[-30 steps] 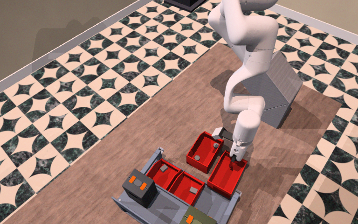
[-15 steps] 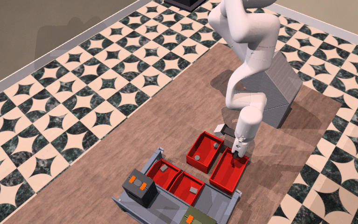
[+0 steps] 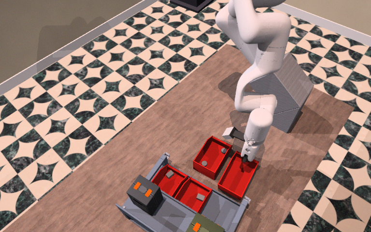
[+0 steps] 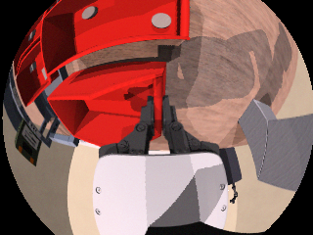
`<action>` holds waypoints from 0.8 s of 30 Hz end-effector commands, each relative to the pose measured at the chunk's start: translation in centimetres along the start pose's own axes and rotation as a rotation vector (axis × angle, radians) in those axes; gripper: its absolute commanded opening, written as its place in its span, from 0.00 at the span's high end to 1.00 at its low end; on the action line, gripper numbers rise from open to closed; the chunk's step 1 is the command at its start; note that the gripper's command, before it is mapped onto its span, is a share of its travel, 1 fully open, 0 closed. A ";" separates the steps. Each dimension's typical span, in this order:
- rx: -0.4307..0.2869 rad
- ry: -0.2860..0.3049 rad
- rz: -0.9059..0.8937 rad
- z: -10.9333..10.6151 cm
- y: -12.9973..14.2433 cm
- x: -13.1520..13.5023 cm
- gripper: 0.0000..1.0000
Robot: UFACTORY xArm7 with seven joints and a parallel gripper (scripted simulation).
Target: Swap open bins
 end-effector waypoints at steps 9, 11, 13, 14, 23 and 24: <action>-0.003 -0.003 0.000 -0.1 0.1 -0.1 1.00; -0.003 -0.003 0.000 -0.1 0.1 -0.1 1.00; -0.003 -0.003 0.000 -0.1 0.1 -0.1 1.00; -0.003 -0.003 0.000 -0.1 0.1 -0.1 1.00; -0.003 -0.003 0.000 0.4 0.1 -0.1 1.00; -0.003 -0.003 0.000 0.5 0.1 -0.1 1.00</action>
Point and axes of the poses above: the point where the finger pads meet when closed, its own z axis out along the fingers, its own x axis across the jaws, y = z × x, the point moved 1 cm from there along -z, back along the fingers, and after that the axes turned 1 degree about -z, right-handed, at the moved point
